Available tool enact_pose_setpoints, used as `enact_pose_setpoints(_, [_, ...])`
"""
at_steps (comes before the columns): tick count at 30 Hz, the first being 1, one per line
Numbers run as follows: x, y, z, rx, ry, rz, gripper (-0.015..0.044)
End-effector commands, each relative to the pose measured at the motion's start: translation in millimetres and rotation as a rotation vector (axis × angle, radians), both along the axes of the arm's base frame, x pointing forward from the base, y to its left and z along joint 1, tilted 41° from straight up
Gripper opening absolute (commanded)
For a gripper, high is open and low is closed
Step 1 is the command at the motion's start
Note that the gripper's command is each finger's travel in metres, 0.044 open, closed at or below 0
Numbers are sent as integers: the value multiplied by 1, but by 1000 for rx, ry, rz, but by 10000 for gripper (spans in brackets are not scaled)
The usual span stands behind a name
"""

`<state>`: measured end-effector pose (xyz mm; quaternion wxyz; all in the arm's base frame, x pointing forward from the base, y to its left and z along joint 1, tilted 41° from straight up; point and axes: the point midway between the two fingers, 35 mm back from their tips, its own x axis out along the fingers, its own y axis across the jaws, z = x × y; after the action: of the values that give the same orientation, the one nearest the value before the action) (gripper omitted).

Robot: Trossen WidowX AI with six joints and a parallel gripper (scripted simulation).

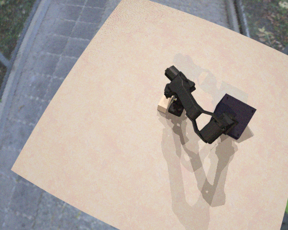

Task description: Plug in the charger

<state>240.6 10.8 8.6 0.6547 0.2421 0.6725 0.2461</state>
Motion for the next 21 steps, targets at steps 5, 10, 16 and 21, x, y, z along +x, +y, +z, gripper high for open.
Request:
enact_pose_setpoints(5, [2, 0, 1, 5, 0, -6, 0])
enact_pose_setpoints(10, [3, 0, 1, 5, 0, -6, 0])
enact_pose_setpoints(16, [3, 0, 1, 5, 0, -6, 0])
enact_pose_setpoints(21, [4, 0, 1, 5, 0, -6, 0])
